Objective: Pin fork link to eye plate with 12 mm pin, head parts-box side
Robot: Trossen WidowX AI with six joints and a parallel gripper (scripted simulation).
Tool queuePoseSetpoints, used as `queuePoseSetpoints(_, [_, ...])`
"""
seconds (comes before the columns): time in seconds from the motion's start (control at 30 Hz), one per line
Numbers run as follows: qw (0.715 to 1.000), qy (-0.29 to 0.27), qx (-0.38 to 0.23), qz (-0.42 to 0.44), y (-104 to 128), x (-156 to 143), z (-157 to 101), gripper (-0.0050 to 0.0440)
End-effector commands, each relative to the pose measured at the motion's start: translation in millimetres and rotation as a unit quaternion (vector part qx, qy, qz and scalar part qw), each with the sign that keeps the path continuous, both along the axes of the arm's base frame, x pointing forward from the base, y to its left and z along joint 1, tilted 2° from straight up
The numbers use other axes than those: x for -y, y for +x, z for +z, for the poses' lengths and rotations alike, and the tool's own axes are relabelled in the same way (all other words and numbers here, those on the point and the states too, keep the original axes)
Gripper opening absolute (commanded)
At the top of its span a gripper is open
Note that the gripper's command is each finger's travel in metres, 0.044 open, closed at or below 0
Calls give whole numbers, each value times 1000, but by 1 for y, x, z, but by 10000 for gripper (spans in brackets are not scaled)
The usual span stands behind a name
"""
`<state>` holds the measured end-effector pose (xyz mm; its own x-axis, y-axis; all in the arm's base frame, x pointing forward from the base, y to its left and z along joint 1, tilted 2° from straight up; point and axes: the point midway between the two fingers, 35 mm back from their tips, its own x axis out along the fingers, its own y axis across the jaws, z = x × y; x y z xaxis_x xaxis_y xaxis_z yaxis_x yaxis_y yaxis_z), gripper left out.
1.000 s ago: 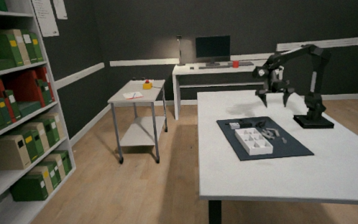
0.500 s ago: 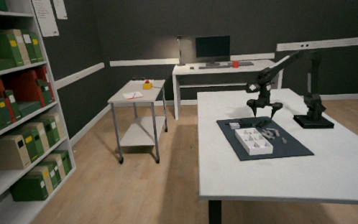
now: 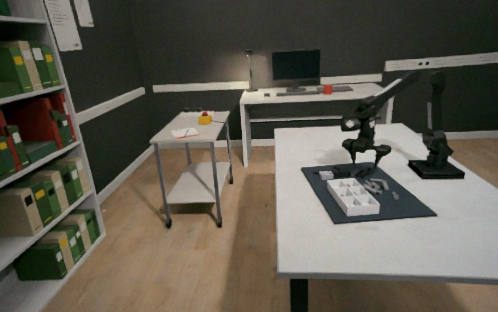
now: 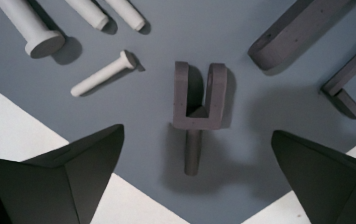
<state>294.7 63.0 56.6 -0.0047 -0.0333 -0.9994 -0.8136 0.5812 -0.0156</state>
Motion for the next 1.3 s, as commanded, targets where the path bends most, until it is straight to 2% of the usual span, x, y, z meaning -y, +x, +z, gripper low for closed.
queuePoseSetpoints(0.0, [1000, 0, 8, -2, 5, 0, 3, 440])
queuePoseSetpoints(0.9, [1000, 0, 8, -2, 5, 0, 3, 440])
queuePoseSetpoints(0.93, [1000, 0, 8, -2, 5, 0, 3, 250])
queuePoseSetpoints(1.27, [1000, 1, 9, -2, 6, -1, 4, 250])
